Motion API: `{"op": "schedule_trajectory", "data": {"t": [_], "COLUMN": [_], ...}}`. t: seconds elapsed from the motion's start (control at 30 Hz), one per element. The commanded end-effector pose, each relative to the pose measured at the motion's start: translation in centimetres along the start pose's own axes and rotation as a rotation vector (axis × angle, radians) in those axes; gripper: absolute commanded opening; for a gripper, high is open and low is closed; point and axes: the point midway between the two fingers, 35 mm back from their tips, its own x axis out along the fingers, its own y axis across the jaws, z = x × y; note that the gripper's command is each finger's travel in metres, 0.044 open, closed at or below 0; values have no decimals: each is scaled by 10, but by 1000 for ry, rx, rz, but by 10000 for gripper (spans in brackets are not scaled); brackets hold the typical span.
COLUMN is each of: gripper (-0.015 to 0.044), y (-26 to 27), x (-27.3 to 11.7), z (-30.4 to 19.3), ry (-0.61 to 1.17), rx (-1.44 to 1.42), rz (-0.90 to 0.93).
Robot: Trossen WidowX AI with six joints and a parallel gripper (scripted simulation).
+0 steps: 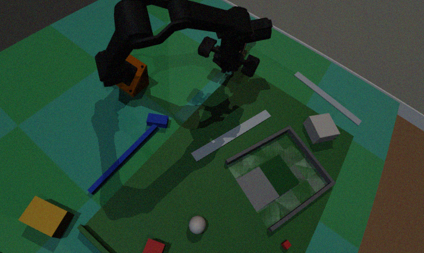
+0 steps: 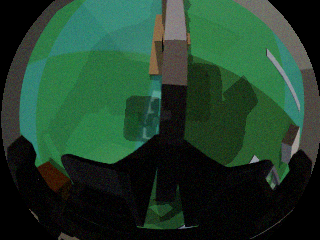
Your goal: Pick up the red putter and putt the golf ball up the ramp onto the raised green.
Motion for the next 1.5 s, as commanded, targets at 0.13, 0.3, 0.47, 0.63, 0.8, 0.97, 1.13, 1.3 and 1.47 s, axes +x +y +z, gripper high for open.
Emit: {"op": "schedule_trajectory", "data": {"t": [0.13,0.3,0.47,0.63,0.8,0.97,1.13,1.3,1.47], "gripper": [0,0,0,0,0,0,0,0,0], "y": [-1,2,-2,-12,-19,-24,-24,-22,-16], "x": [-47,-73,-73,-89,-104,-119,-131,-143,-153], "z": [15,20,10,-20,-53,-87,-122,-157,-192], "ry": [-16,-16,-15,-20,-16,-9,-3,4,12], "rx": [5,4,41,193,353,519,686,854,1022], "rz": [-6,-5,-17,-32,-53,-75,-99,-123,-149]}}
